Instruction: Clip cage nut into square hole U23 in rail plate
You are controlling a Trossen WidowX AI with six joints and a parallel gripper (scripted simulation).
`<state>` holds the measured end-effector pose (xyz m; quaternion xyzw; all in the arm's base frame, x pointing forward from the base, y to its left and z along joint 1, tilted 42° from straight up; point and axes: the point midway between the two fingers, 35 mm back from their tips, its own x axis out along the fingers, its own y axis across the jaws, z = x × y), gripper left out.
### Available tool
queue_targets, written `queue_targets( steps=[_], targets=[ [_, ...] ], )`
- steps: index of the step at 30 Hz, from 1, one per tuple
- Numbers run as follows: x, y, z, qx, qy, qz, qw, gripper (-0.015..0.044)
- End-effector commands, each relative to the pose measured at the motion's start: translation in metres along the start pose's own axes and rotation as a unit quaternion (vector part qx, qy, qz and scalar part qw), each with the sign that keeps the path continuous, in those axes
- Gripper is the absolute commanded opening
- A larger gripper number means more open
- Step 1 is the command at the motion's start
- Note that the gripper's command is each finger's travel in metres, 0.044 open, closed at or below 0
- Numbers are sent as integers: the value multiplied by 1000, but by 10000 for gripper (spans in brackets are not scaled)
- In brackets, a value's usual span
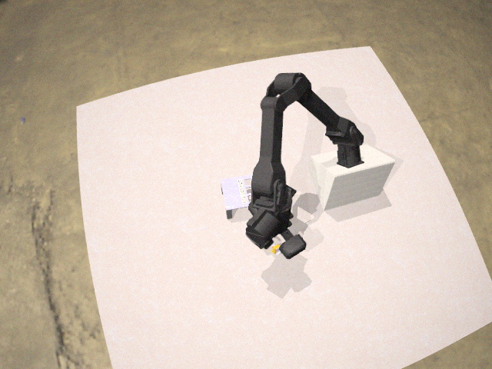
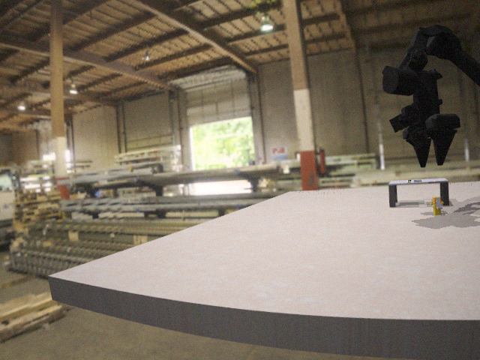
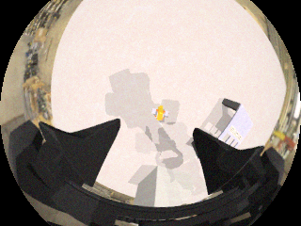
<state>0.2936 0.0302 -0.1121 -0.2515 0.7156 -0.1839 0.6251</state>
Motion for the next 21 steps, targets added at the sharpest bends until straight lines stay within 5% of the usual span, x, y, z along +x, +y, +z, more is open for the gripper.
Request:
queue_targets(
  steps=[1, 4, 16, 21],
  targets=[
    [20, -2, -12, 13, 21, -32, 999, 440],
    [20, -2, -12, 13, 21, -32, 999, 440],
    [20, -2, -12, 13, 21, -32, 999, 125],
    [20, -2, -12, 13, 21, -32, 999, 120]
  ],
)
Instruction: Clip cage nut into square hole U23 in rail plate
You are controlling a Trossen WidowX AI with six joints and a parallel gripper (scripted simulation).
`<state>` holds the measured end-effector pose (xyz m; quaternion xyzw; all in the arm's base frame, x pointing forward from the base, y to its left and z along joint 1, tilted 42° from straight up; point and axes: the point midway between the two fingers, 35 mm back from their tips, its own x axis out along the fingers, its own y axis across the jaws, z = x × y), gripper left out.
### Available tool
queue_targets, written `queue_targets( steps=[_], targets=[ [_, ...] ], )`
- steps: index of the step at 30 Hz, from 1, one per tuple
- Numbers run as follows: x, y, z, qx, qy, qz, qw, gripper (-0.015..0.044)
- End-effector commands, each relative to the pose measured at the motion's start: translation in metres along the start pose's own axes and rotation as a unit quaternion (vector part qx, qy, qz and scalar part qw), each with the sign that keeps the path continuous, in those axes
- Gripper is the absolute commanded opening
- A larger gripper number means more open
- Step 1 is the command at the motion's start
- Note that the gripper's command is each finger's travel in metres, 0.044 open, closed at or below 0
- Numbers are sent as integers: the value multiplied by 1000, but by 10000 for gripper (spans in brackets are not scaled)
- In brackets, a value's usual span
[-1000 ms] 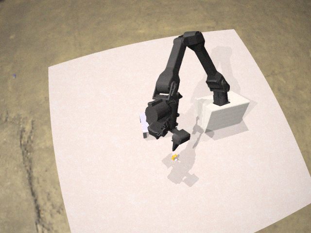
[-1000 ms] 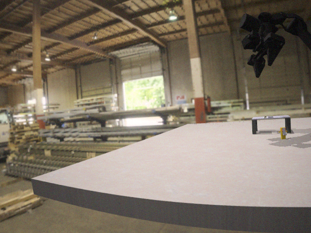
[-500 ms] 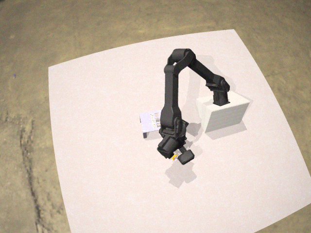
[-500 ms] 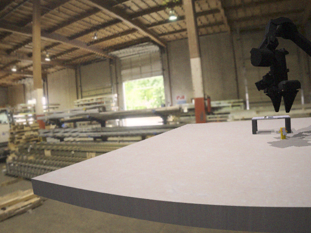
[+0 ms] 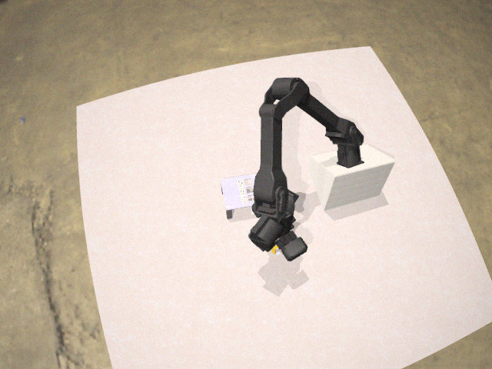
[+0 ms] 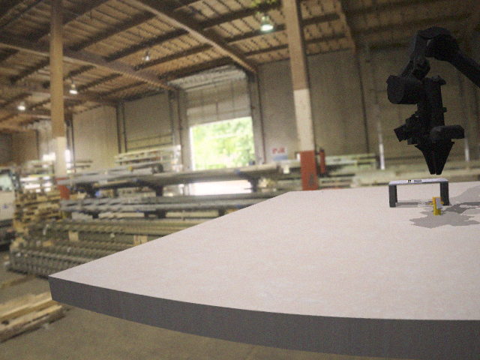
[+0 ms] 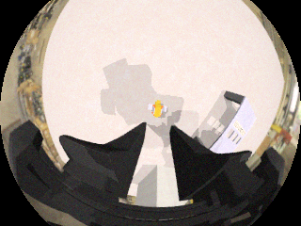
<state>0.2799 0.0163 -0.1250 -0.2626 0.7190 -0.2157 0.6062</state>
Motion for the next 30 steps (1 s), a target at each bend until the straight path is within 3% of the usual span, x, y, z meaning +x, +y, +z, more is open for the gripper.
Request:
queue_targets(
  steps=[1, 6, 11, 30],
  targets=[
    [1, 0, 0, 2, -1, -2, 1000, 120],
    [3, 0, 0, 2, -1, -2, 1000, 120],
    [36, -1, 0, 2, 0, -3, 1000, 120],
    [56, -1, 0, 2, 0, -3, 1000, 120]
  ],
)
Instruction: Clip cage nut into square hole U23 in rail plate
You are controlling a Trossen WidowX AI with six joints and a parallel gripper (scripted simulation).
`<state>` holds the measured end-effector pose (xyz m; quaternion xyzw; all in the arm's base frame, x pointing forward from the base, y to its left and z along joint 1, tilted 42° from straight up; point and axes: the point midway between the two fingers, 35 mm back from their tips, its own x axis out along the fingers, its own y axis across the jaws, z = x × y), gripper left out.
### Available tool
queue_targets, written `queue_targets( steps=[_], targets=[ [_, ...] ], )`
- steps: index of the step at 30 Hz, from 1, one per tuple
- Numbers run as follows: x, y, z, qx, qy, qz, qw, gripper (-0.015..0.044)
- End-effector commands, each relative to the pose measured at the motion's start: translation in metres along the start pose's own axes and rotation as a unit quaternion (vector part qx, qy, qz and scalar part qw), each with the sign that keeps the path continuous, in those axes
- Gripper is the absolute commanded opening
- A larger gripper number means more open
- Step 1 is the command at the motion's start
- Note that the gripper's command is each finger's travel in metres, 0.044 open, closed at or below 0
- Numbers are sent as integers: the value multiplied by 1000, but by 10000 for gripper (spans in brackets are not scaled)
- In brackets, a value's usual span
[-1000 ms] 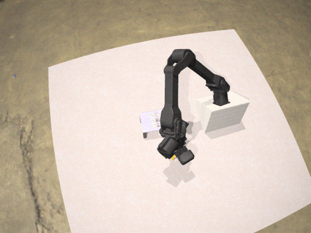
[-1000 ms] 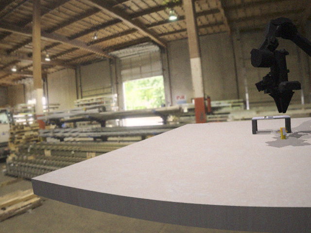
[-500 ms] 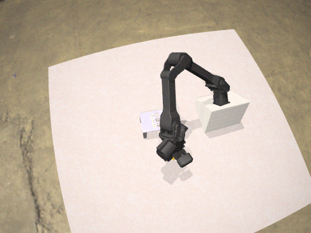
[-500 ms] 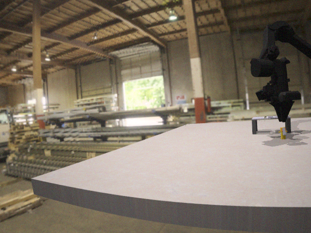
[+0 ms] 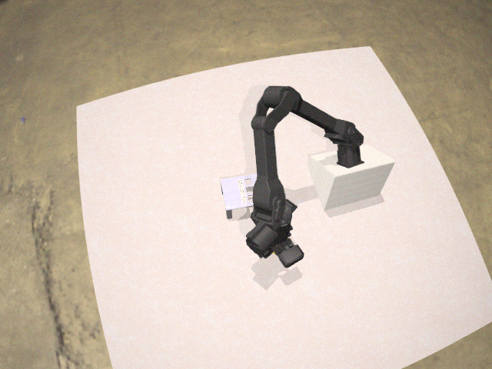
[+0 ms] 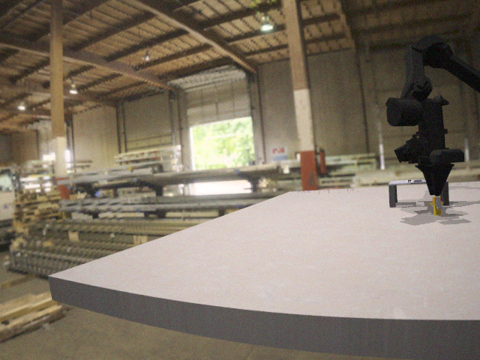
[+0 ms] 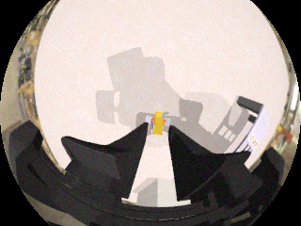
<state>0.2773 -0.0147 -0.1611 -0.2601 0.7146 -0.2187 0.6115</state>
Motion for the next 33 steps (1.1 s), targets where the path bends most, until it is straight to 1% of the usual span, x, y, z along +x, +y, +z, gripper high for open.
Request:
queue_targets(
  steps=[1, 33],
  targets=[
    [10, 0, -4, -4, 5, -3, 1000, 120],
    [14, -1, -4, -4, 5, -3, 1000, 120]
  ],
)
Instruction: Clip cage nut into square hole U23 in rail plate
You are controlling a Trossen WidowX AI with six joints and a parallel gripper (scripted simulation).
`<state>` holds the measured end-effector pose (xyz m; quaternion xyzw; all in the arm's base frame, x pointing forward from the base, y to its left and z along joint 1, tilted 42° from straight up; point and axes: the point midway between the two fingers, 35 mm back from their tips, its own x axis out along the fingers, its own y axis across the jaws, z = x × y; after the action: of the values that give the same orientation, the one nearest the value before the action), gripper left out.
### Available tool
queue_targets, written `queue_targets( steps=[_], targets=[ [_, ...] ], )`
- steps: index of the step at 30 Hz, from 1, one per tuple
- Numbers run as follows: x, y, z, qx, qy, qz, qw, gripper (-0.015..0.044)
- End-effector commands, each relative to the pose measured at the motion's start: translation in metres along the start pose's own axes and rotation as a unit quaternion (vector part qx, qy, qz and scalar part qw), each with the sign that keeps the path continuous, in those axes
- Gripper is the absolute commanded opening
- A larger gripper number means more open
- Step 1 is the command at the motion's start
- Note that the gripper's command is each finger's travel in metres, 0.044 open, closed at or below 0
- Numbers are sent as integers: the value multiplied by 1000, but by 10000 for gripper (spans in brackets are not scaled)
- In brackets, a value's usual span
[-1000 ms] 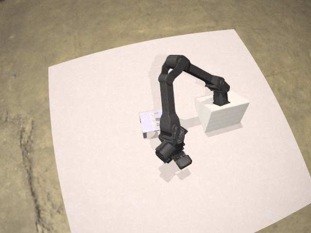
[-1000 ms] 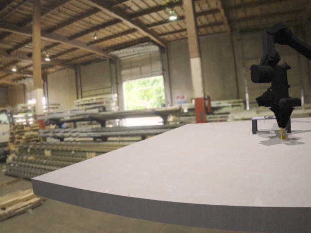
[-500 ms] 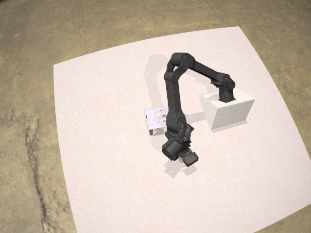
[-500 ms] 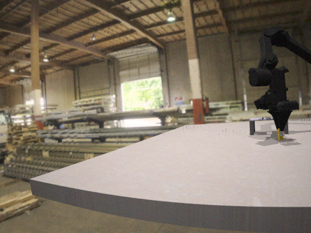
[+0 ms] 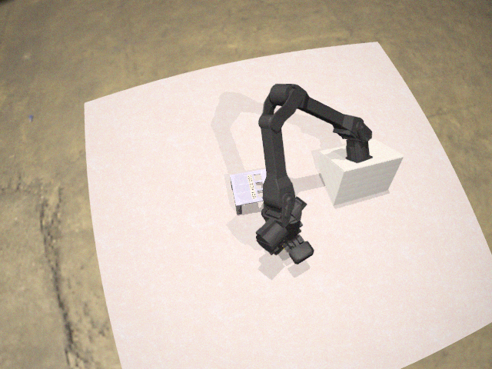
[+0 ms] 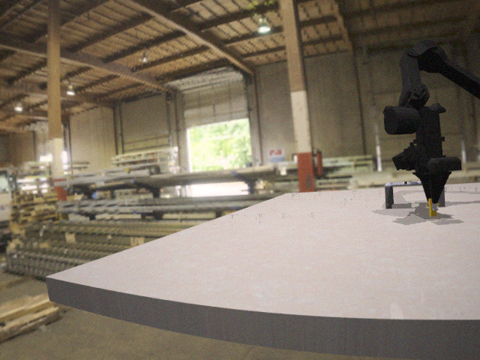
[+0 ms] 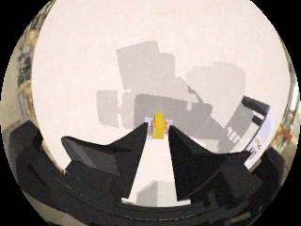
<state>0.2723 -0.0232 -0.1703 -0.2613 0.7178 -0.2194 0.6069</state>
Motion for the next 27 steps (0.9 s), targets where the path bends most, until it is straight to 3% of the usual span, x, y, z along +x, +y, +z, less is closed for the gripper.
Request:
queue_targets(
  steps=[1, 16, 19, 27],
  targets=[
    [1, -1, 0, -2, 0, -2, 1000, 120],
    [1, -1, 0, -2, 0, -2, 1000, 120],
    [1, 0, 0, 0, 0, 0, 1000, 41],
    [1, 0, 0, 0, 0, 0, 1000, 37]
  ],
)
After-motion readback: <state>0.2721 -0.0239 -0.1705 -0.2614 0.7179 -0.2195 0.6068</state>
